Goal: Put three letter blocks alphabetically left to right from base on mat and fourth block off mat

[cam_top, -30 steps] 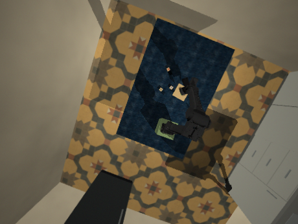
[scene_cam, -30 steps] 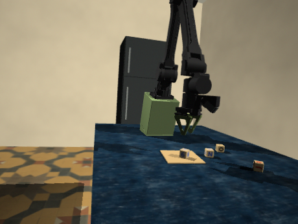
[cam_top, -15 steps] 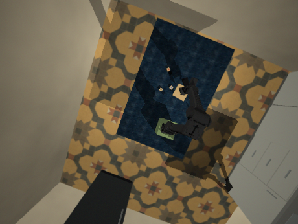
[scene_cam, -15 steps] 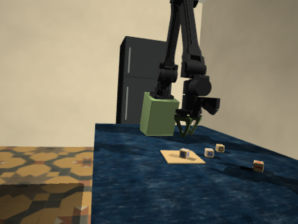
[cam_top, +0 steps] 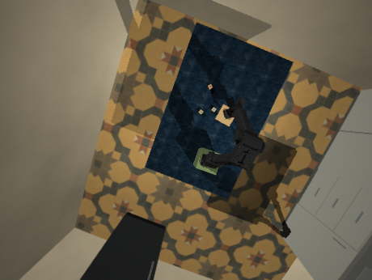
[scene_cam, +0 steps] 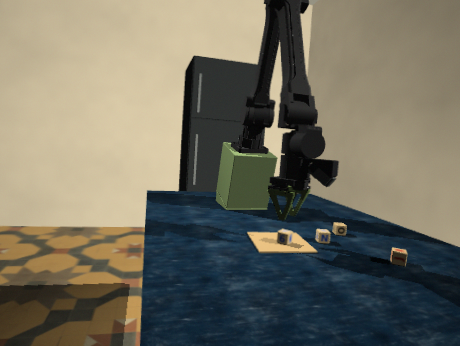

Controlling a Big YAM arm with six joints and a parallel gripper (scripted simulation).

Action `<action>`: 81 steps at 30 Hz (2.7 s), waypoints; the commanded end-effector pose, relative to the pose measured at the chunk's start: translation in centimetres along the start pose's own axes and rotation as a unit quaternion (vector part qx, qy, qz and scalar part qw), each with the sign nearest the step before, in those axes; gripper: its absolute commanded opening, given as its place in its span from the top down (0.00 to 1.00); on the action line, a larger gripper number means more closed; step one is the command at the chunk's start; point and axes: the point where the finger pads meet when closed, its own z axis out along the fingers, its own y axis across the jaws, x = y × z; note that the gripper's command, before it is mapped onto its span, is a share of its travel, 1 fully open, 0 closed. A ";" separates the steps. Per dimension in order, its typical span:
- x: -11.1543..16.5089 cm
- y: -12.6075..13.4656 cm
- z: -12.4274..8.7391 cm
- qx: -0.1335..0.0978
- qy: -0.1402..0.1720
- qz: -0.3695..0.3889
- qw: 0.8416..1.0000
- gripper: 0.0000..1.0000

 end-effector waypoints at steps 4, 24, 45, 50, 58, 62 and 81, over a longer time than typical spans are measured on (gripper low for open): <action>-1.0 -0.7 0.8 0.005 -0.009 -0.006 1.000 0.37; -0.9 -0.6 2.6 0.003 -0.008 -0.006 1.000 0.37; -0.9 -0.6 2.7 0.003 -0.007 -0.006 1.000 0.37; -0.9 -0.6 2.7 0.003 -0.007 -0.006 1.000 0.37; -1.1 -0.8 2.8 0.005 -0.010 -0.006 1.000 0.37; -1.1 -0.7 3.3 0.004 -0.009 -0.006 1.000 0.37; -0.9 -0.1 6.4 0.001 -0.007 -0.006 1.000 0.37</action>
